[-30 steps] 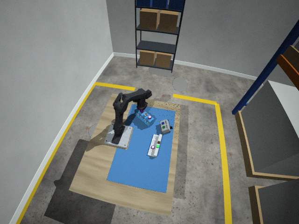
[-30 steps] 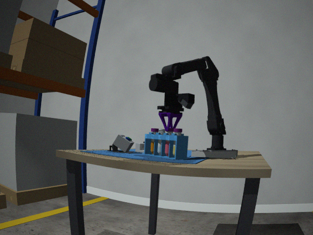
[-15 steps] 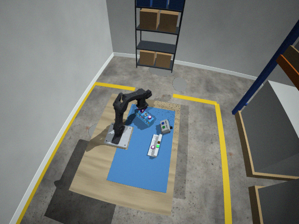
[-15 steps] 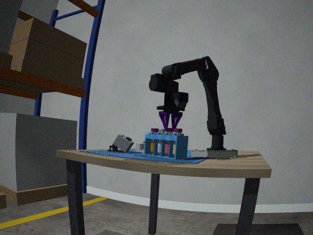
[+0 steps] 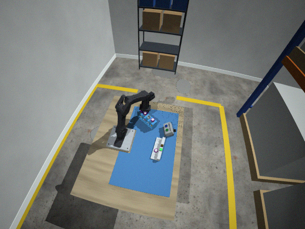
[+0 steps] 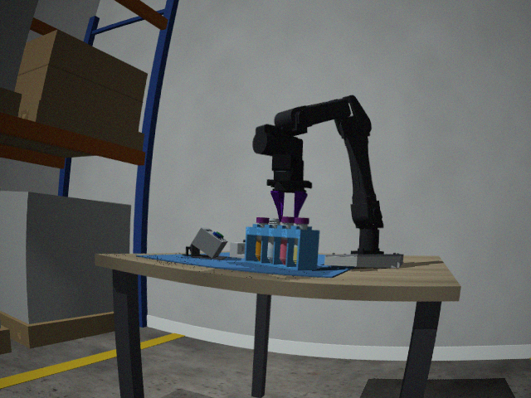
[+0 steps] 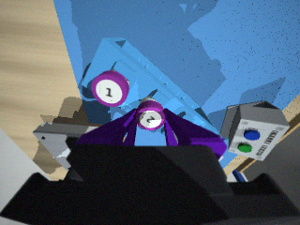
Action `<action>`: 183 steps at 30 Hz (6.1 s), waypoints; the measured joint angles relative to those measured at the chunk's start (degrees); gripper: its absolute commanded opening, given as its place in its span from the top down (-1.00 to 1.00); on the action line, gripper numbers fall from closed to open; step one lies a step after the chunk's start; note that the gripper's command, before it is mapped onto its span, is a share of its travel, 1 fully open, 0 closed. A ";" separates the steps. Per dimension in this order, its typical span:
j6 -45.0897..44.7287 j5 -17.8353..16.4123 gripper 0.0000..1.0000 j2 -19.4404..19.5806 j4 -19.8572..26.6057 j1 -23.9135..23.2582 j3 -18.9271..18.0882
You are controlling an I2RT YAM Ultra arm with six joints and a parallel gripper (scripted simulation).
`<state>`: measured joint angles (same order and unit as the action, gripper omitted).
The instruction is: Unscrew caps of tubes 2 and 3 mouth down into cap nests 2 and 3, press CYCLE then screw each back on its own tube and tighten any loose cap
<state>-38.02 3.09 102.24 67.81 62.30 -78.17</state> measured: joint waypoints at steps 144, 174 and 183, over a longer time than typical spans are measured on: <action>20.59 -0.04 1.00 0.07 0.35 -0.11 -0.31; 54.34 -0.04 0.02 0.07 0.42 -0.11 -0.33; 55.49 -0.04 0.02 0.07 0.37 -0.11 -0.35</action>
<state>17.47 3.05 102.30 68.18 62.19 -78.52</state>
